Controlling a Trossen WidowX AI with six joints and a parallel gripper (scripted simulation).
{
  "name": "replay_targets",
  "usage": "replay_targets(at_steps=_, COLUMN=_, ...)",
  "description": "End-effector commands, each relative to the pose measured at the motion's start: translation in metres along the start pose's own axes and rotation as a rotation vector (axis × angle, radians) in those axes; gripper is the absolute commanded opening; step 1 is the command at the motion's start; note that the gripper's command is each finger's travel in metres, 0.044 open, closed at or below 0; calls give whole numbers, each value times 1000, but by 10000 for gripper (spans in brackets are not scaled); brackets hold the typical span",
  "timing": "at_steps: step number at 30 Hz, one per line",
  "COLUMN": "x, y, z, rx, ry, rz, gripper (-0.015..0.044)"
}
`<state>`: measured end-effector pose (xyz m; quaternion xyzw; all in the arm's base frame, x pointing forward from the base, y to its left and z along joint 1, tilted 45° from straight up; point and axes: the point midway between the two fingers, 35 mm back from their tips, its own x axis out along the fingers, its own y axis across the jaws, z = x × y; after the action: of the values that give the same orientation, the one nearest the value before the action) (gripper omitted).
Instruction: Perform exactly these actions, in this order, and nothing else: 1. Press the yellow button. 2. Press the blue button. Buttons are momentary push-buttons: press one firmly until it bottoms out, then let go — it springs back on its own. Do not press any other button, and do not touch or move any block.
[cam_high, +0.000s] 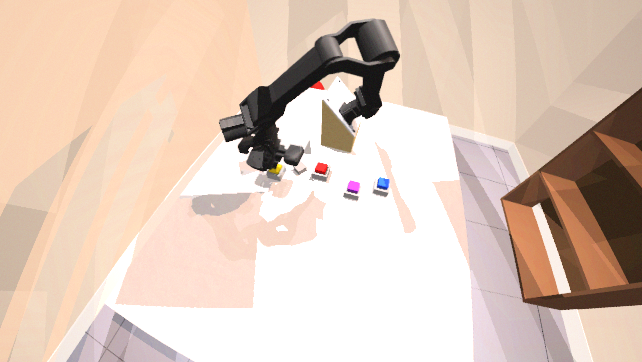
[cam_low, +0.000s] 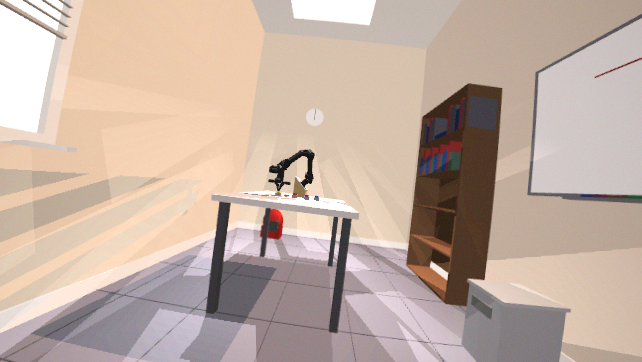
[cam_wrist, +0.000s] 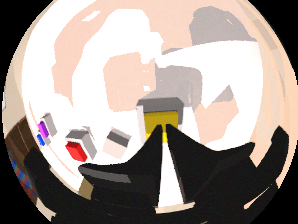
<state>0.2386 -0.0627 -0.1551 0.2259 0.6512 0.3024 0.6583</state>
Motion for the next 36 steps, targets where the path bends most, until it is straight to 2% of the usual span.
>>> replay_targets(at_steps=1, x=3, y=1, z=-2, rx=6, ry=4, rz=8, gripper=20)
replay_targets(at_steps=11, x=3, y=1, z=-2, rx=6, ry=4, rz=8, gripper=20)
replay_targets(at_steps=15, x=-28, y=0, z=-1, rx=6, ry=4, rz=6, gripper=20)
replay_targets(at_steps=20, x=-34, y=0, z=-1, rx=7, ry=4, rz=7, gripper=20)
replay_targets(at_steps=24, x=-89, y=-1, z=-1, rx=7, ry=5, rz=5, gripper=20)
replay_targets(at_steps=30, x=-94, y=3, z=1, rx=12, ry=3, rz=1, gripper=20)
replay_targets(at_steps=36, x=-104, y=41, z=21, rx=41, ry=-15, rz=-31, gripper=20)
